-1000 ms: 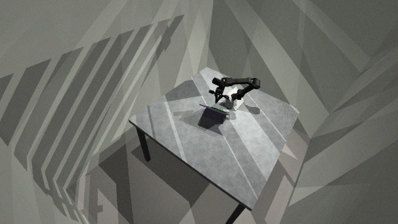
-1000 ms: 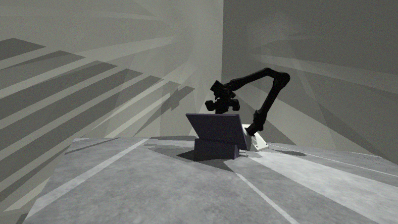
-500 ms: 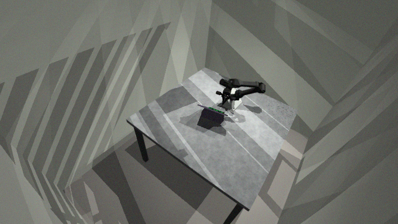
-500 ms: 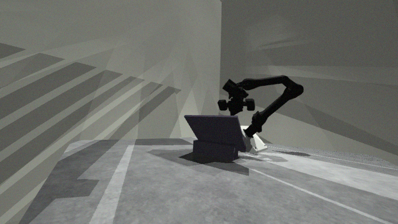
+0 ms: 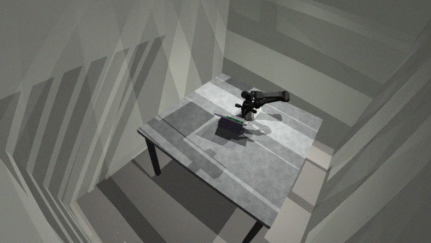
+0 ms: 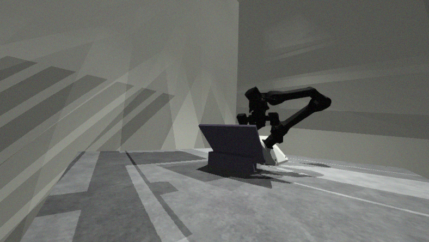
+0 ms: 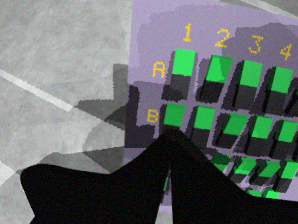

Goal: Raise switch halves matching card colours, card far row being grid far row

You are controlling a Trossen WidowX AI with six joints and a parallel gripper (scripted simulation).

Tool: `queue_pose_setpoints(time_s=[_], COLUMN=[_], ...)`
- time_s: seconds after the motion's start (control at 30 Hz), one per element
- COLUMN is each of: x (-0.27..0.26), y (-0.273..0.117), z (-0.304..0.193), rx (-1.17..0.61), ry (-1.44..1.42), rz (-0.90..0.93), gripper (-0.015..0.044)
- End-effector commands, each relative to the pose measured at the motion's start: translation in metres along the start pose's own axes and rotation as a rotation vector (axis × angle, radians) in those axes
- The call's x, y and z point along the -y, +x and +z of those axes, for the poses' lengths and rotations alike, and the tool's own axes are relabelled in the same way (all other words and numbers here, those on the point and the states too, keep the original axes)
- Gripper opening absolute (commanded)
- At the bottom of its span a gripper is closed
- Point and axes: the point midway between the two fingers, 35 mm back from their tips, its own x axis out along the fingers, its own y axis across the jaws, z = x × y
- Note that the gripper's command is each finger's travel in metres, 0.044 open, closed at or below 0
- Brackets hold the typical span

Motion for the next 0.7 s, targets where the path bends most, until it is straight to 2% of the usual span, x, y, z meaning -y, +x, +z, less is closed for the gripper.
queue_pose_setpoints(time_s=[0.0, 0.67], x=[0.0, 0.0], y=[0.004, 0.027], z=[0.0, 0.0], rx=[0.0, 0.001], ry=[0.006, 0.006], rz=[-0.005, -0.004], gripper=[0.0, 0.0])
